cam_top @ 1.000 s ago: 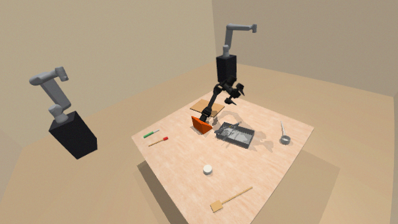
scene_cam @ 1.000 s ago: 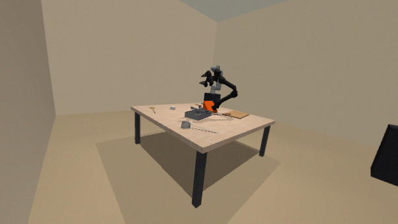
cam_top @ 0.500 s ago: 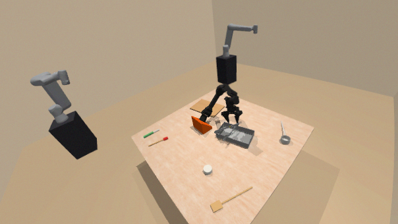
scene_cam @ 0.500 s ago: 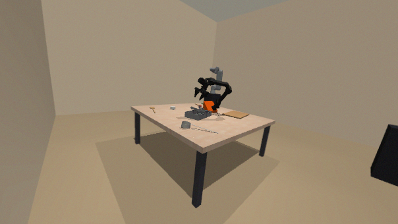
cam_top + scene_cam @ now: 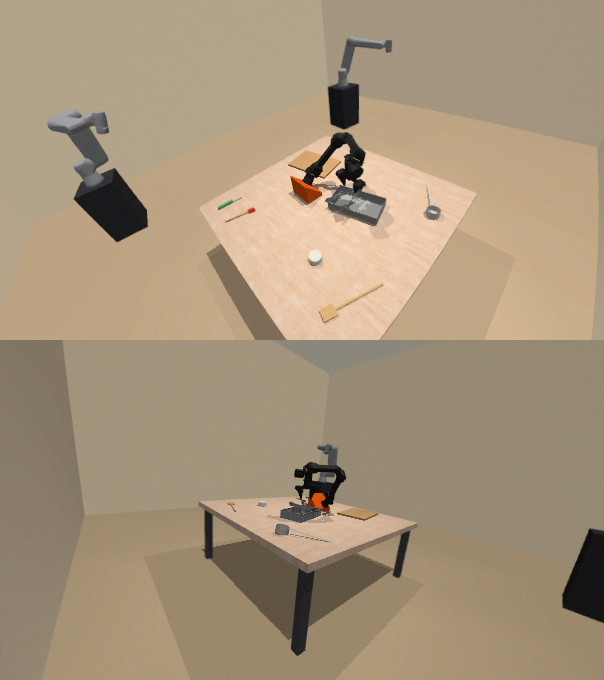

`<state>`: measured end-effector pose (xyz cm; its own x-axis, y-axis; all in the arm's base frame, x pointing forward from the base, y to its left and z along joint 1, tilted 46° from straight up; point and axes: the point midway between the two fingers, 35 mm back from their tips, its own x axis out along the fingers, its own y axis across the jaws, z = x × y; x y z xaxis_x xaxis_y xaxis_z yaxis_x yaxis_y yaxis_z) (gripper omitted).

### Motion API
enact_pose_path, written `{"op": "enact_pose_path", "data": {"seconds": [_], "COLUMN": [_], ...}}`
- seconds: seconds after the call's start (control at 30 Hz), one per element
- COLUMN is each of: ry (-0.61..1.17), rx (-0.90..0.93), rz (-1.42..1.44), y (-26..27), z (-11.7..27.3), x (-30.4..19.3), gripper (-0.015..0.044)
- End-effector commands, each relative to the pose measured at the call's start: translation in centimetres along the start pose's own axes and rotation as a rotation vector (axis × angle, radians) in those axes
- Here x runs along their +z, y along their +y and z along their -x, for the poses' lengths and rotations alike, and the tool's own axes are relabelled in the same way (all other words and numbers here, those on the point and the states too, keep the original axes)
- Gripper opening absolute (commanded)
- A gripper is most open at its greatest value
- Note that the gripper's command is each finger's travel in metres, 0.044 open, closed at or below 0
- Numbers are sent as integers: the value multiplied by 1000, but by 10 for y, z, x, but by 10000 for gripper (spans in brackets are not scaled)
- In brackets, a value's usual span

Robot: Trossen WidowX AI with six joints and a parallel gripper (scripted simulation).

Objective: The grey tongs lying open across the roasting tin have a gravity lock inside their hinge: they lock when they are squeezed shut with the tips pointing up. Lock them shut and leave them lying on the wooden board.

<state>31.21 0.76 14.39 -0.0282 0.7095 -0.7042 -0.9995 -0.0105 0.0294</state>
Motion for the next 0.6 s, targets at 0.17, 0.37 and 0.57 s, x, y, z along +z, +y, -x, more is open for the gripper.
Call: {"op": "enact_pose_path", "data": {"seconds": [0.17,0.37,0.57], "ry": [-9,-8,-6], "rx": [5,5,5], "rz": [7,7,7], "y": [5,4,3], "z": [1,-5,-15], "x": [9,9,9], "gripper": [440,440,440]}}
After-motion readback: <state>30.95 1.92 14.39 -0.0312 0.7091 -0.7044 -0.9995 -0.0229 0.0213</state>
